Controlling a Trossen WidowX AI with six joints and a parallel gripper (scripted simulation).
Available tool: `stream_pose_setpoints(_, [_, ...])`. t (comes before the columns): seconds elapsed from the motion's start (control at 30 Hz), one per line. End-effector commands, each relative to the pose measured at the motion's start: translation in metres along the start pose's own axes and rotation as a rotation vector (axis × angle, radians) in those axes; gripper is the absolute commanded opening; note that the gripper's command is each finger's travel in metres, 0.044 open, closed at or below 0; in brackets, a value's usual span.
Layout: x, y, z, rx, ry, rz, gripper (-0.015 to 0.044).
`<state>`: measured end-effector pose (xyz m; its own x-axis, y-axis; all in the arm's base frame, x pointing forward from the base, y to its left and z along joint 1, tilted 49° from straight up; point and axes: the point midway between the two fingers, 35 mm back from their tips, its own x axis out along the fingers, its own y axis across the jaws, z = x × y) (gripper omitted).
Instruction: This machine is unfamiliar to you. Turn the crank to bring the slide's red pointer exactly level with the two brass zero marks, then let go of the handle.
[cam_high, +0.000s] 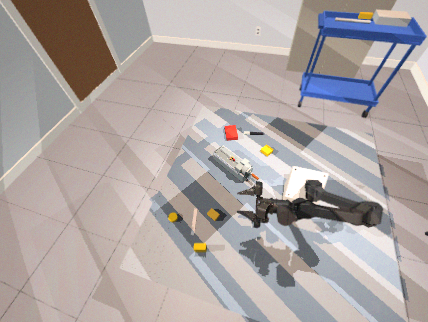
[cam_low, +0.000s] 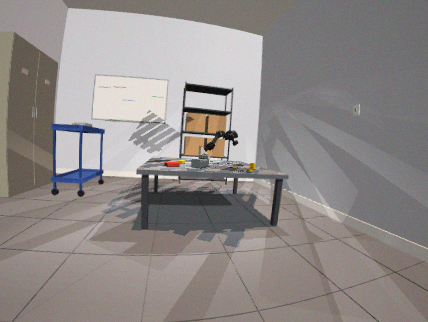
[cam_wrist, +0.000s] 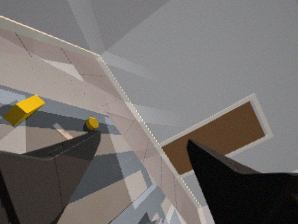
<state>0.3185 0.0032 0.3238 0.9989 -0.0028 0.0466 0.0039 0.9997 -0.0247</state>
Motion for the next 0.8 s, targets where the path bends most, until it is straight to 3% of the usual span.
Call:
stream_pose_setpoints(0.0, [0.001,0.0,-0.001,0.0,0.004,0.0,0.0426])
stream_pose_setpoints(0.77, [0.071,-0.062,-0.127,0.213,0.476,0.04,0.044])
